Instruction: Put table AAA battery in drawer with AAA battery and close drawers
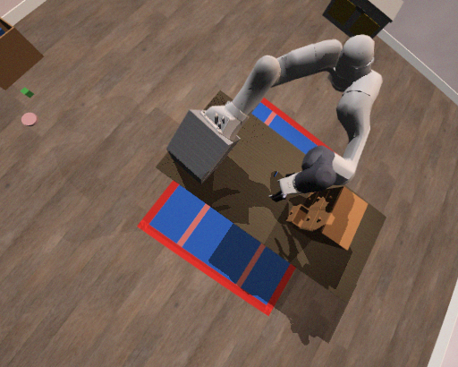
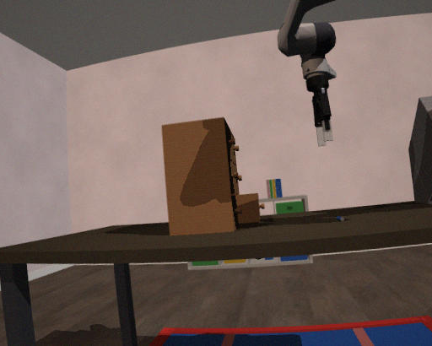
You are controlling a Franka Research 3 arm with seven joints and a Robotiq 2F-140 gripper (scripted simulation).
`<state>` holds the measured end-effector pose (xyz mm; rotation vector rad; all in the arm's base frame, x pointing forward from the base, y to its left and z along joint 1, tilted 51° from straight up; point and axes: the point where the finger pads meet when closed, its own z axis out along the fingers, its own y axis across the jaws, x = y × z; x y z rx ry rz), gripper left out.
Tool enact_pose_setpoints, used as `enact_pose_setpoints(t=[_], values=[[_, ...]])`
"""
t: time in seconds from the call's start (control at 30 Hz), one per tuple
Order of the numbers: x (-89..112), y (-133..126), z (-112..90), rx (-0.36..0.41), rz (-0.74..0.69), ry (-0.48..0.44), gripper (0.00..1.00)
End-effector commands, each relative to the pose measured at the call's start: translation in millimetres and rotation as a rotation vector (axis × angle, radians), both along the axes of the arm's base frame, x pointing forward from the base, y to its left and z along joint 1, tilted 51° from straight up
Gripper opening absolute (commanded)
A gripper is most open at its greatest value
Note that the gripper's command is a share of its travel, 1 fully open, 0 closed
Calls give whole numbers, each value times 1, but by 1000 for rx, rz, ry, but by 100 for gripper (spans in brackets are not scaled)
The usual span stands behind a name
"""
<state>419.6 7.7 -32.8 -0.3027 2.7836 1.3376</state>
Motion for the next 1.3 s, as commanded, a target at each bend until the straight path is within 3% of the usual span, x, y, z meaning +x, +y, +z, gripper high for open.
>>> enact_pose_setpoints(t=[0.0, 1.27], values=[[0, 0, 0, 0, 0, 0, 100], [2, 0, 0, 2, 28, -35, 100]])
